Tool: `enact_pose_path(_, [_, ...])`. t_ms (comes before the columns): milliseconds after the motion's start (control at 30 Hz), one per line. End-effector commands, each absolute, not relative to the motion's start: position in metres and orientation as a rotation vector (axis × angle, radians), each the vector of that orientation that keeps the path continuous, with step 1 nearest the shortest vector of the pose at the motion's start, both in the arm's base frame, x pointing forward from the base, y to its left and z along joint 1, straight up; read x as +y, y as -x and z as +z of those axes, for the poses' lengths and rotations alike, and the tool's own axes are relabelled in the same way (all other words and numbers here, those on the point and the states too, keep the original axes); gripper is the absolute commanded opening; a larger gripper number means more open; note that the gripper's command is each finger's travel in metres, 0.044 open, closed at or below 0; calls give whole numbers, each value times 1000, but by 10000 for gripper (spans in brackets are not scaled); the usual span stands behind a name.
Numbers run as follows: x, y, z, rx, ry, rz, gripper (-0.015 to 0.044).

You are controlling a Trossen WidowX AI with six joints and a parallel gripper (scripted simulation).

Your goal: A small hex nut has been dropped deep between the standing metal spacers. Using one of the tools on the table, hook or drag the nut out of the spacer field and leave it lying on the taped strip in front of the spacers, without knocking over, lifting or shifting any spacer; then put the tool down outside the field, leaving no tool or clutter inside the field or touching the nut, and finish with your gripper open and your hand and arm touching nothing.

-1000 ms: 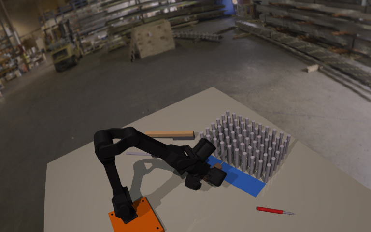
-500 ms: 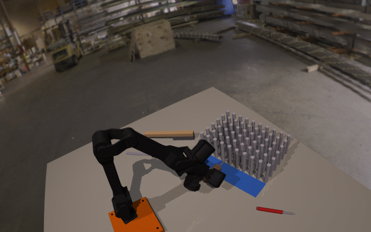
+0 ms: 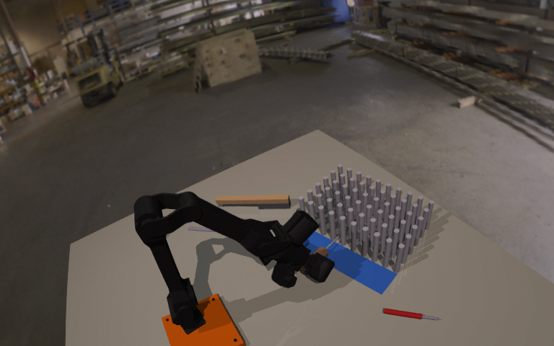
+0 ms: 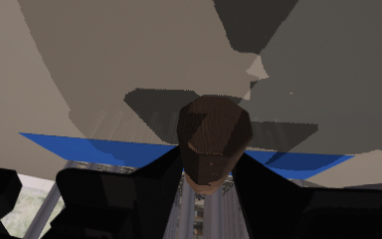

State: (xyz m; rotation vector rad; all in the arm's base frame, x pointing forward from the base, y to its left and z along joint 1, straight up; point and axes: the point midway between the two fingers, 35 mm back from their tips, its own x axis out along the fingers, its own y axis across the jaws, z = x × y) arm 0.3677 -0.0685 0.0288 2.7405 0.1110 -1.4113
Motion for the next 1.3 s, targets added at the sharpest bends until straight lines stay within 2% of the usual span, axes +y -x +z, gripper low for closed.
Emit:
enact_pose_path(0, [-68, -363, 29, 118, -2740, -1408, 0])
enact_pose_path(1267, [-70, -338, 28, 118, -2739, -1411, 0])
